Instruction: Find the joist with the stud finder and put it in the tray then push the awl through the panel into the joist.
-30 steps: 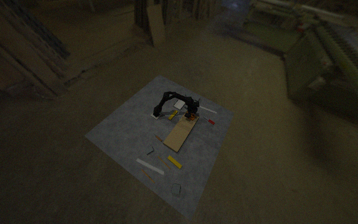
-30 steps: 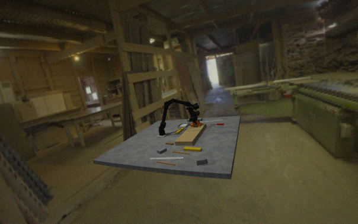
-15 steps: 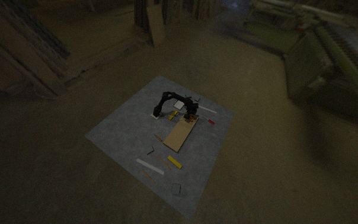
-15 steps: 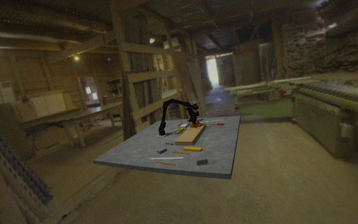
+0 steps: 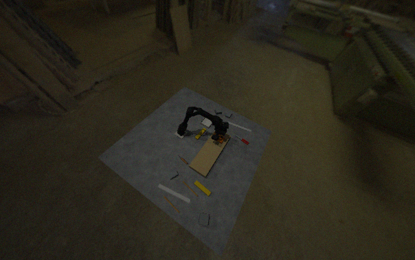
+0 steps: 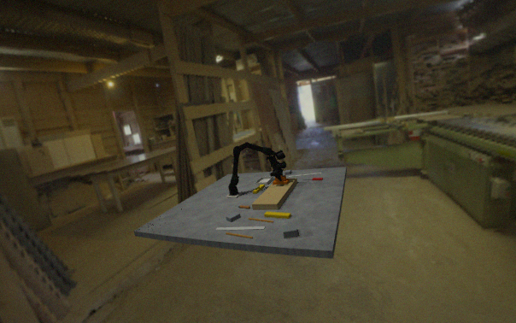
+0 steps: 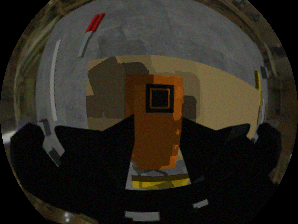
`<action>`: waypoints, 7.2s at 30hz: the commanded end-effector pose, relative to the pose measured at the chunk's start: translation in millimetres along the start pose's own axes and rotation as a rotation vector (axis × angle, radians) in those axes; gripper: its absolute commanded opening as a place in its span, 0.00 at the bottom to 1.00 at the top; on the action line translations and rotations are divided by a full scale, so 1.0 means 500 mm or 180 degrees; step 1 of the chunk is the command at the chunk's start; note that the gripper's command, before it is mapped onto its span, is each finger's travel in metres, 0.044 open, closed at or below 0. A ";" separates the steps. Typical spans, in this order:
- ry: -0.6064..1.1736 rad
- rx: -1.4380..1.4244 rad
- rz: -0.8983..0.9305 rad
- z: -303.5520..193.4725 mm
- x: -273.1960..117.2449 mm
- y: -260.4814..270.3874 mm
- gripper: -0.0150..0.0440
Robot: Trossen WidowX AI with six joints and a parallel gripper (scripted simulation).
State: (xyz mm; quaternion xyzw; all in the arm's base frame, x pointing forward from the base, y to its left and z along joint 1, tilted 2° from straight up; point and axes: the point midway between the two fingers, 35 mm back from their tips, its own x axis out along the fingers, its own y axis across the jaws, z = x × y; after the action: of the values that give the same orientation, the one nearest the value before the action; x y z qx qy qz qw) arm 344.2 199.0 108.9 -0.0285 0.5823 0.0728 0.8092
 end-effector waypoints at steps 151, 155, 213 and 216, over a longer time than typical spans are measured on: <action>-0.0001 -0.0010 -0.0109 -0.002 -0.014 -0.633 0.25; -0.0001 -0.0011 -0.0111 -0.002 -0.015 -0.649 0.25; 0.0008 -0.0287 -0.0032 0.078 -0.196 -0.617 0.25; 0.0011 -0.0440 0.0016 0.089 -0.189 -0.576 0.25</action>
State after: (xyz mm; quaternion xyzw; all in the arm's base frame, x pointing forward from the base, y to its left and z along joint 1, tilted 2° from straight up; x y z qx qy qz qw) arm 397.5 -107.1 195.6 -0.0652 0.5857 0.0993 0.8018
